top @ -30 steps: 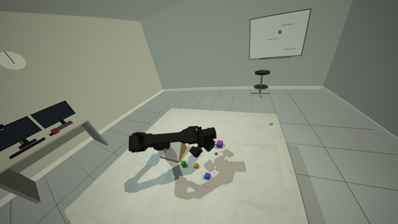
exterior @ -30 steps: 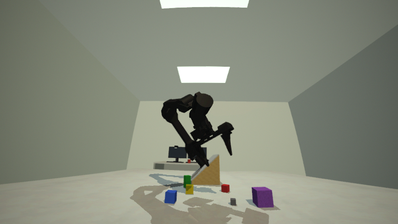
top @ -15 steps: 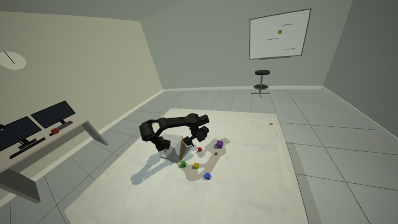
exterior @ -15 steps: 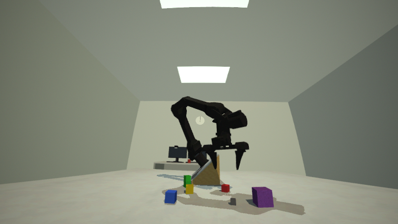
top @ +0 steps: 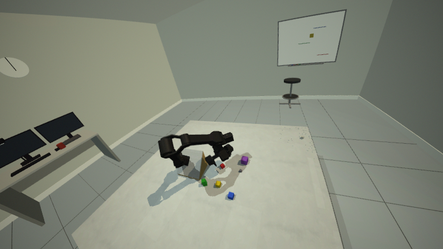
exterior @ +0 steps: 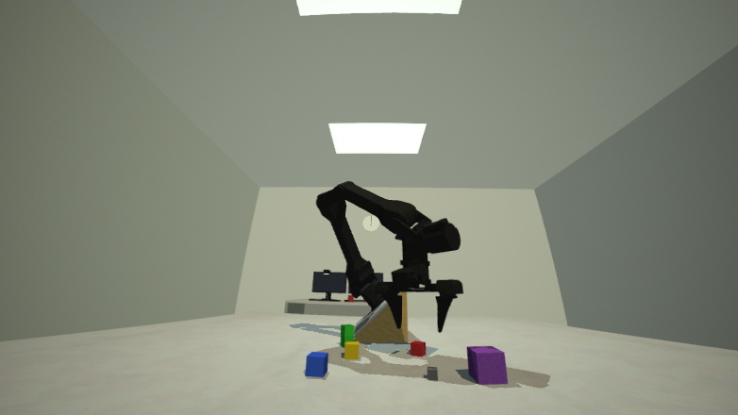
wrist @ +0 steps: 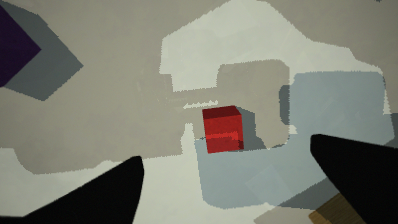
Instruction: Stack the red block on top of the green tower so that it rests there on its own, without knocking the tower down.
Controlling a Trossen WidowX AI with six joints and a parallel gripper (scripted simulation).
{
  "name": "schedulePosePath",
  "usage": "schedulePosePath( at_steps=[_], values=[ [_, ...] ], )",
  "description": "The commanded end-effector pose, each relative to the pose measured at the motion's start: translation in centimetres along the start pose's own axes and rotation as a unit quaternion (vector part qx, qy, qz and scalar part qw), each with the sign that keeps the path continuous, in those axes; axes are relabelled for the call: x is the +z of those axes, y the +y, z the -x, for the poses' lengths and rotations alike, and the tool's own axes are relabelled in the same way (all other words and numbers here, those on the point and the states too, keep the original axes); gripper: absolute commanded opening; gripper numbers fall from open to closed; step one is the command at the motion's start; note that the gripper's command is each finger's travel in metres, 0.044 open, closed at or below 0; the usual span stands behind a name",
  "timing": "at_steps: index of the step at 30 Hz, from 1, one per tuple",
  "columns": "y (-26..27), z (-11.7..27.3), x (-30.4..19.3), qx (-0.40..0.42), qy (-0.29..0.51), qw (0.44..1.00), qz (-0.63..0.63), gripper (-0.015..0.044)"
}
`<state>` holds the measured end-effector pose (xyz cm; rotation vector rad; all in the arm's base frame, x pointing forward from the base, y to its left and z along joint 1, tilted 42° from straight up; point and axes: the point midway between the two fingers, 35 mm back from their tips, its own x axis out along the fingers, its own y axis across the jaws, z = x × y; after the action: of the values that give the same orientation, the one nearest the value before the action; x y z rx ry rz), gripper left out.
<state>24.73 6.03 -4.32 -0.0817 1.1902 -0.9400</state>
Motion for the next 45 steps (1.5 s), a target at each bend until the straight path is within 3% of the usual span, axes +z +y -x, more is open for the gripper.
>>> schedulePosePath(
  at_steps=[1, 25, 41, 45],
  values=[
    [-0.2, -0.9, 0.0, -0.003, -0.002, 1.000, 0.005, 0.0440],
    [-0.3, -4.1, 0.0, -0.004, -0.003, 1.000, 0.005, 0.0440],
    [-0.3, -4.0, 0.0, -0.004, -0.003, 1.000, 0.005, 0.0440],
    [-0.3, -4.0, 0.0, -0.004, -0.003, 1.000, 0.005, 0.0335]
  ],
)
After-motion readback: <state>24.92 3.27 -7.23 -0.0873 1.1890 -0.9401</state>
